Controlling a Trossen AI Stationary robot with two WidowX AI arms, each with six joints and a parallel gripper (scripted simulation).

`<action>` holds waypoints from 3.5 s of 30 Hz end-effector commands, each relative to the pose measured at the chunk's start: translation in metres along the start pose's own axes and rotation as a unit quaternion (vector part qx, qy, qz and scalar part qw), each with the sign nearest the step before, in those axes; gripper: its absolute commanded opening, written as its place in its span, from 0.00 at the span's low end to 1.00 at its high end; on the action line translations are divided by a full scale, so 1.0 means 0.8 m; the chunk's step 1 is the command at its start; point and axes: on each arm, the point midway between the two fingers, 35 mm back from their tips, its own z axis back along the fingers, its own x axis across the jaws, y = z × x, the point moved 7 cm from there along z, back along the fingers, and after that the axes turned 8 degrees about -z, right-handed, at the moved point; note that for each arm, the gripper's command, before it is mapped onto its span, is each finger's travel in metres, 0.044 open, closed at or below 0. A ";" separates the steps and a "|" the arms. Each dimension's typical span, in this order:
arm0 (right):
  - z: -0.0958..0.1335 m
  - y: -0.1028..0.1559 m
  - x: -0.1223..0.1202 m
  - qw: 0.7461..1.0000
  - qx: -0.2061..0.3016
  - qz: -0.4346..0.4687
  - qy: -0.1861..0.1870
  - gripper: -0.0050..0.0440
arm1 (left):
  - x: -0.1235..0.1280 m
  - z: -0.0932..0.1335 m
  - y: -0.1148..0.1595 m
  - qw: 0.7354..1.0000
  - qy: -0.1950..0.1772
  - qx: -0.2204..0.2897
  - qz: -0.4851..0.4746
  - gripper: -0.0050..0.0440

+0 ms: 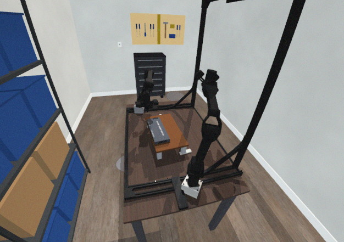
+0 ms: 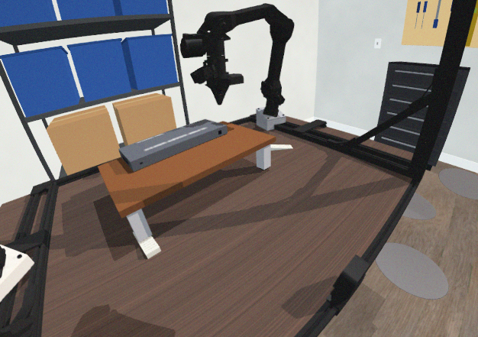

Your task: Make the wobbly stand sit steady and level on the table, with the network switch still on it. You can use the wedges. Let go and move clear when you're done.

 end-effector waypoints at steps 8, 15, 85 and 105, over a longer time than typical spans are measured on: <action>0.000 0.000 0.000 1.000 0.000 0.000 0.000 0.10 | 0.048 0.020 -0.055 0.991 -0.090 -0.094 0.037 1.00; 0.000 0.000 0.000 1.000 0.000 0.000 0.000 0.10 | 0.094 0.063 -0.109 0.958 -0.175 -0.214 0.080 1.00; 0.000 0.000 0.000 1.000 0.000 0.000 0.000 0.10 | 0.203 0.286 -0.209 0.720 -0.519 -0.424 -0.180 1.00; 0.000 0.000 0.000 1.000 0.000 0.000 0.000 0.10 | 0.249 0.204 -0.056 0.858 -0.494 -0.112 -0.091 1.00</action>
